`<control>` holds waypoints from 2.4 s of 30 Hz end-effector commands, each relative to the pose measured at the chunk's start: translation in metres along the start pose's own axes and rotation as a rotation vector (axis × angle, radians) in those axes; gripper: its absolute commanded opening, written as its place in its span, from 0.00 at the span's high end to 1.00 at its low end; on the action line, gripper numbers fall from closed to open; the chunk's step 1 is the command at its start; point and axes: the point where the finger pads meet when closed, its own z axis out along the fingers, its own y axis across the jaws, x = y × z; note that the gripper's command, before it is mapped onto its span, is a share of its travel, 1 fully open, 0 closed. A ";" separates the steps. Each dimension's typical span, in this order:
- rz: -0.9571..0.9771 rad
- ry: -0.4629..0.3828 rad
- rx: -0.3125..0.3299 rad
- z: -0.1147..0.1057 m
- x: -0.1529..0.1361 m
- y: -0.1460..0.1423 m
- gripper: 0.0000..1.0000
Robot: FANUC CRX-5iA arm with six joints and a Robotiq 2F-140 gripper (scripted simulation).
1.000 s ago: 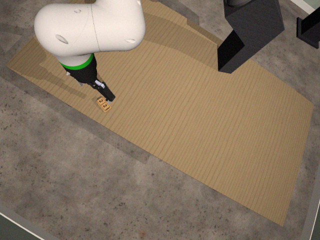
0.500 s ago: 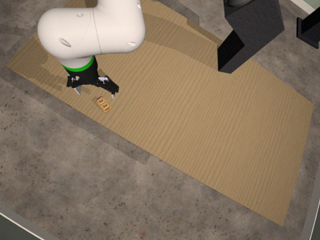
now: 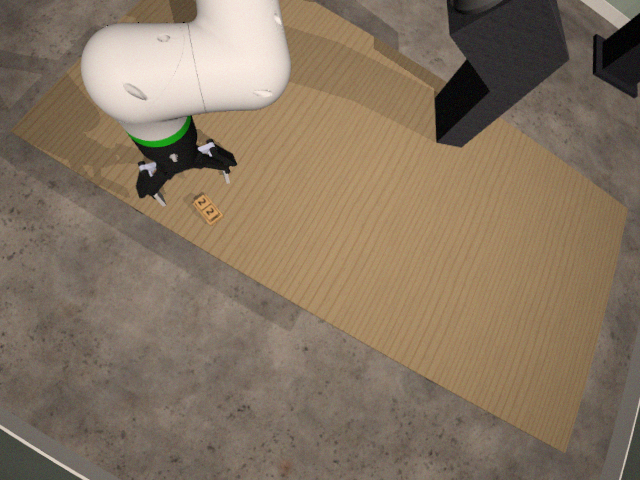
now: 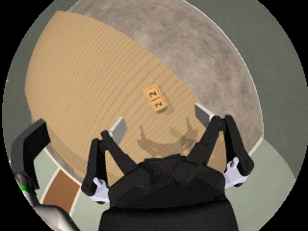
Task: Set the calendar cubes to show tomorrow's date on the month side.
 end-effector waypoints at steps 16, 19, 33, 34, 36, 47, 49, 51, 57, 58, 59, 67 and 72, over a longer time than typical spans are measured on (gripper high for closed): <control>-0.298 0.008 0.013 0.006 0.000 0.000 0.65; -0.298 0.008 0.013 0.006 0.000 0.000 0.65; -0.298 0.008 0.013 0.006 0.000 0.000 0.65; -0.298 0.008 0.013 0.006 0.000 0.000 0.65; -0.298 0.008 0.013 0.006 0.000 0.000 0.65; -0.298 0.008 0.013 0.006 0.000 0.000 0.65; -0.298 0.008 0.013 0.006 0.000 0.000 0.65; -0.298 0.008 0.013 0.007 0.000 0.000 0.65; -0.299 0.008 0.013 0.010 0.000 0.000 0.65; -0.299 0.008 0.013 0.010 0.000 0.000 0.65; -0.299 0.008 0.013 0.010 0.000 0.000 0.65; -0.299 0.008 0.013 0.018 0.000 0.000 0.65; -0.299 0.008 0.013 0.025 0.000 0.000 0.65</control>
